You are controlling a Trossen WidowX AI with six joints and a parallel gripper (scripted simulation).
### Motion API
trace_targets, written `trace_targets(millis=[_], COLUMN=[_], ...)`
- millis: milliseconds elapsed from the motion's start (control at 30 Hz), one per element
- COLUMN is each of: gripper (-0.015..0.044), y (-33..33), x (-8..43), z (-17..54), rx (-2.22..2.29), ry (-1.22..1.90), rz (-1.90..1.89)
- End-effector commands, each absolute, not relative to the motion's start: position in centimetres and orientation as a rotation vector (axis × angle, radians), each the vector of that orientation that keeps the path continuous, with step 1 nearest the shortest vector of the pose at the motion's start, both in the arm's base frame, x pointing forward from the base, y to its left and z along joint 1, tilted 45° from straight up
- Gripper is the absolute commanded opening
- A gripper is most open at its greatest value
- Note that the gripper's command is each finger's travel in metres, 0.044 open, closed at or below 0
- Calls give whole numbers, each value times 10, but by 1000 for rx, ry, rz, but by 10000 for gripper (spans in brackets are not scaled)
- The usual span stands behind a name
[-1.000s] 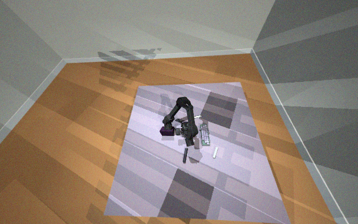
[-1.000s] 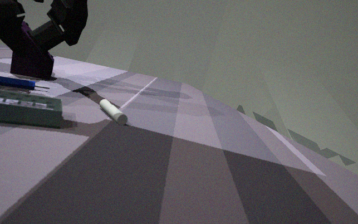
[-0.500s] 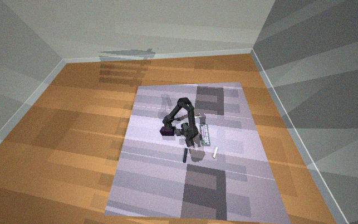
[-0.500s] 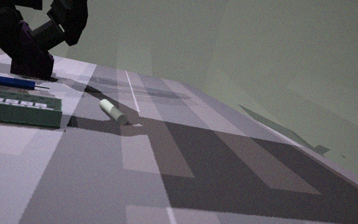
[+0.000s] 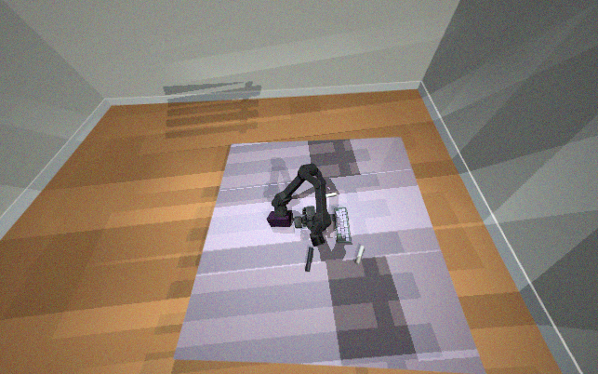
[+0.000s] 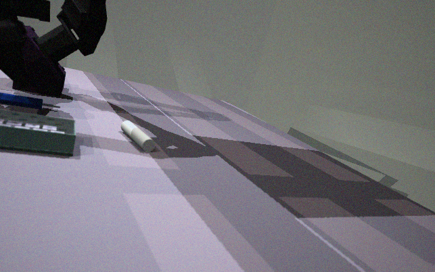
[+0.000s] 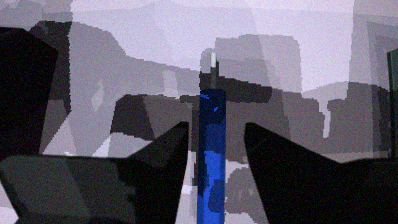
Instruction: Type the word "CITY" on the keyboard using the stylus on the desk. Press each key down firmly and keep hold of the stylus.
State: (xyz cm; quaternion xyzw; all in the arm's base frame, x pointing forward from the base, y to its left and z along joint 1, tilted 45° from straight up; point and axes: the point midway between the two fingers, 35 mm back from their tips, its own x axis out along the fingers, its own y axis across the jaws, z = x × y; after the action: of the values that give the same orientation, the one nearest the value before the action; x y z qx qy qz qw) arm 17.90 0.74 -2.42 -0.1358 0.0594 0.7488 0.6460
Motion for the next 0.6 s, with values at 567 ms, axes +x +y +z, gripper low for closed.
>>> trace_targets(millis=[567], gripper=[150], y=[22], x=[177], z=[-39], rx=[-298], ry=[138], rz=[1699])
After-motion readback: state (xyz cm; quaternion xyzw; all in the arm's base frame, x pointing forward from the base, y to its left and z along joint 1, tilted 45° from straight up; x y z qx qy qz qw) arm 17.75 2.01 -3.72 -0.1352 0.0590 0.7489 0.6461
